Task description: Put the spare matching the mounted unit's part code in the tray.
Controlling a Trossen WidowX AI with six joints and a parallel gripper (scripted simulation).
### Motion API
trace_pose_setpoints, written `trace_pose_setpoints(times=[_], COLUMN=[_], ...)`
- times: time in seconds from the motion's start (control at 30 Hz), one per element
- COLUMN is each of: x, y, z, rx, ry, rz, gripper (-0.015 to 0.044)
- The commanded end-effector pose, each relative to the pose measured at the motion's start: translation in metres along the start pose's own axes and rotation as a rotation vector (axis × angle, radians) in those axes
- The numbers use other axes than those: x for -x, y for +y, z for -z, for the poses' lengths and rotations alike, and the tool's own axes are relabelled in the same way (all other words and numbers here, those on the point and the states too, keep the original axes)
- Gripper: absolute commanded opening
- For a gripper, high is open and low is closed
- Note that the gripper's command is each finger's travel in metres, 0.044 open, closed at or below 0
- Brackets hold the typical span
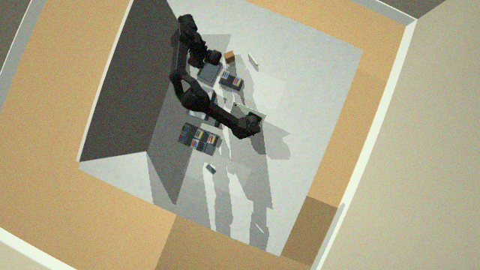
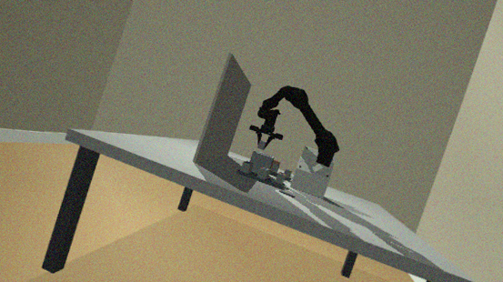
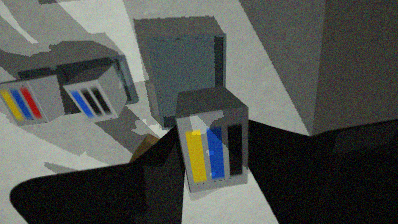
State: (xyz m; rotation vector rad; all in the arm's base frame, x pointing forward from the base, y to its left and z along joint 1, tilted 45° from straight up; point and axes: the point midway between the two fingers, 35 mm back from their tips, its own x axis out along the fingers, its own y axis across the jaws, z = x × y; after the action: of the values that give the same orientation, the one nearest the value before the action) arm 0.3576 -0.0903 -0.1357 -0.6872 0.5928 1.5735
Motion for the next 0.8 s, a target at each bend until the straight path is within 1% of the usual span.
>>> trace_pose_setpoints(times=[0.0,0.77], x=[-0.005,-0.036], y=[0.000,-0.001], z=[0.001,0.000], rx=[-0.006,-0.005], ry=[-0.002,-0.003], rz=[0.006,0.006], gripper=[0.0000,0.0000])
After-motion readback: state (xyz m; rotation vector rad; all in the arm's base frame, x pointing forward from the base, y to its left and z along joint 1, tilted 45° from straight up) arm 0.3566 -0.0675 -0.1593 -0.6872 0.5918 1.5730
